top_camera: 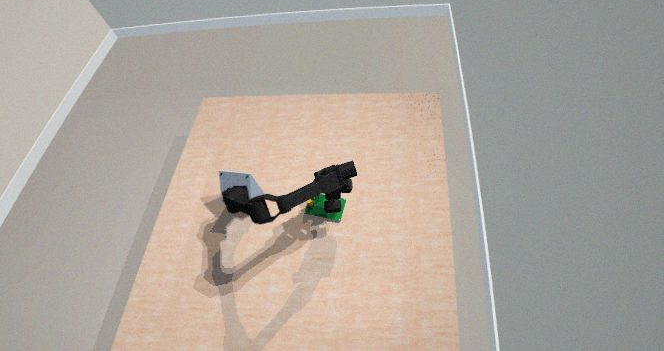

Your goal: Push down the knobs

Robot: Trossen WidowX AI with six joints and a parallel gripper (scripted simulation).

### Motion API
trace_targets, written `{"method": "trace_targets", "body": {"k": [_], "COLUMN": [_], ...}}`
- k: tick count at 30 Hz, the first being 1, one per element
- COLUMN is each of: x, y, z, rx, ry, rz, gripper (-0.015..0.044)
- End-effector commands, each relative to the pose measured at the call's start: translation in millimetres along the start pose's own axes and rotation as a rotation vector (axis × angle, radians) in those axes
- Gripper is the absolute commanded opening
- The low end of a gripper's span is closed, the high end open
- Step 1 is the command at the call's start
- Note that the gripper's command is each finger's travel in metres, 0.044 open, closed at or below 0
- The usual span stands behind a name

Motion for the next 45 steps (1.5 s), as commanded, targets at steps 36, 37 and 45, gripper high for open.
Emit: {"method": "trace_targets", "body": {"k": [36, 37, 45], "x": [-2.0, -2.0, -2.0], "y": [-0.6, -0.6, -0.5], "z": [-15.9, -15.9, -18.1], "rx": [0.005, 0.005, 0.005], "ry": [0.0, 0.0, 0.0], "rz": [-0.006, -0.006, -0.006], "gripper": [0.0, 0.0, 0.0]}}
Point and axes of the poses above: the point midway between the two fingers, 35 mm back from their tips, its own z axis back along the fingers, its own x axis across the jaws, y = z × x, the point moved 2 cm from there along z, back along the fingers, and after that the axes turned 13 degrees about z, right-handed, at the moved point
